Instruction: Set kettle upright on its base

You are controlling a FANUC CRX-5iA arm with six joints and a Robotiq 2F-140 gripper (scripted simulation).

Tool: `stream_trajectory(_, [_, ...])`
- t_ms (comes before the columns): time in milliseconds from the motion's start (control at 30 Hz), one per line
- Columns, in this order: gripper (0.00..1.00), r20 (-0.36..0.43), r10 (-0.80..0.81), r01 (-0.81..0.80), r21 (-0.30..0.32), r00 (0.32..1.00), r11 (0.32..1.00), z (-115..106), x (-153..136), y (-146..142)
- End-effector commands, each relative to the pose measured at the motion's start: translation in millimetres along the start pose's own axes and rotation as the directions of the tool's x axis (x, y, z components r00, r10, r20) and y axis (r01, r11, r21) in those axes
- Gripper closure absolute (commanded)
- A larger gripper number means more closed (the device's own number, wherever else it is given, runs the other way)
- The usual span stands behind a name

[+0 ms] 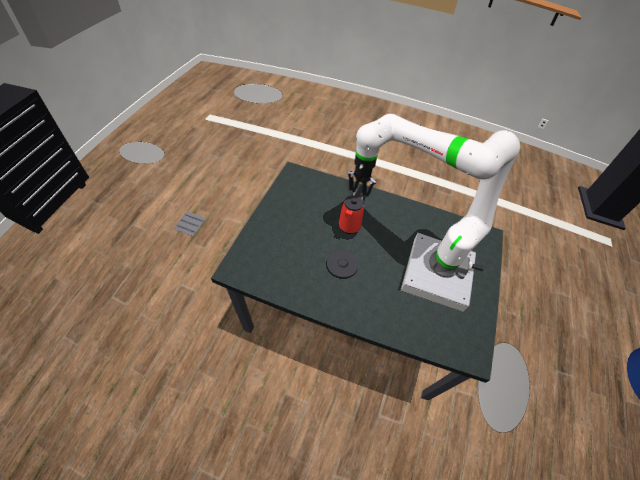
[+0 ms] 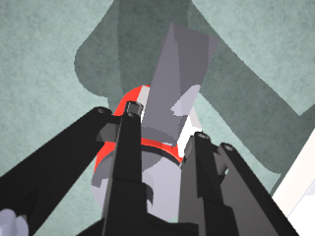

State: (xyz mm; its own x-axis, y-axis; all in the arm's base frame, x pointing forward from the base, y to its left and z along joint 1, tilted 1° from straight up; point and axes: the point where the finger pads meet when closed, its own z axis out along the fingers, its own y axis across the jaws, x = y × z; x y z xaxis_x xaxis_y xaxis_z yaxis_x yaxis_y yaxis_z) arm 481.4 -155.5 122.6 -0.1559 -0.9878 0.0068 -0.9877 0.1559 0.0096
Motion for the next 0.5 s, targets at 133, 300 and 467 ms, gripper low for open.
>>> stream_trajectory(133, [1.0, 0.0, 0.0, 0.0, 0.0, 1.0, 1.0, 0, -23, 6])
stream_trajectory(300, [1.0, 0.0, 0.0, 0.0, 0.0, 1.0, 1.0, 0, -40, 10])
stream_trajectory(467, [1.0, 0.0, 0.0, 0.0, 0.0, 1.0, 1.0, 0, -51, 13])
